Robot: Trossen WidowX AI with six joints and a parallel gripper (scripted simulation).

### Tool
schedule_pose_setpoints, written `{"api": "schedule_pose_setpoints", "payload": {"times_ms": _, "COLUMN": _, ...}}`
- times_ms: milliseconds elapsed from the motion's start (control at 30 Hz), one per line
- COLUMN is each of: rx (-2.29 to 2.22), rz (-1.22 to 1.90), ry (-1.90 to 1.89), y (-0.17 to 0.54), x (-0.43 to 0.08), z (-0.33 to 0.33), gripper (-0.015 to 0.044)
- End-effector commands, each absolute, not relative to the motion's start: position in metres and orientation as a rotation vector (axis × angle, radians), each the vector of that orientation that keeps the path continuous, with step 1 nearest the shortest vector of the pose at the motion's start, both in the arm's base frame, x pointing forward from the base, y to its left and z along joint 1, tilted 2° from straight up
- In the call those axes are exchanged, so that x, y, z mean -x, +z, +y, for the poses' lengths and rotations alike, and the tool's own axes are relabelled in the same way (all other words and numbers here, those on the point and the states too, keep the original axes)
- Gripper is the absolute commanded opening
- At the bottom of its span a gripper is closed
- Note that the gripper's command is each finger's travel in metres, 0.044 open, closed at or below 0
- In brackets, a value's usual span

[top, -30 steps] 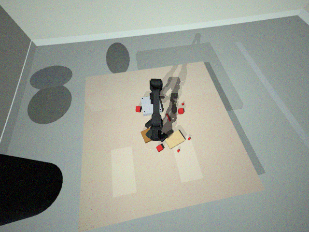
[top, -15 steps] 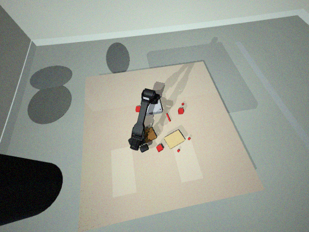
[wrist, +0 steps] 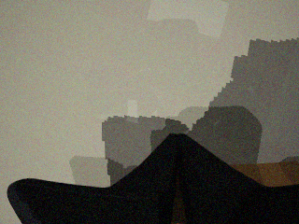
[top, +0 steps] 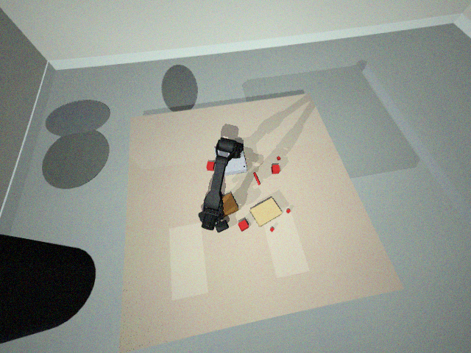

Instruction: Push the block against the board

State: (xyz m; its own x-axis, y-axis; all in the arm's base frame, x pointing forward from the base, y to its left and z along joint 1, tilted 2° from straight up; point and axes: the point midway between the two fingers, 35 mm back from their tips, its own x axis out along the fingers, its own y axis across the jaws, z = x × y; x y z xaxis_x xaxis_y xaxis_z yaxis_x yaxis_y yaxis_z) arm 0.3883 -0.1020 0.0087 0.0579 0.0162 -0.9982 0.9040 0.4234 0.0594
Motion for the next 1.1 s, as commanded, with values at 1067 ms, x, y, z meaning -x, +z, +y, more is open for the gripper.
{"api": "schedule_pose_setpoints", "payload": {"times_ms": 1067, "rx": -0.909, "rz": 1.353, "ry": -0.844, "y": 0.006, "x": -0.387, "z": -0.092, "gripper": 0.0000}}
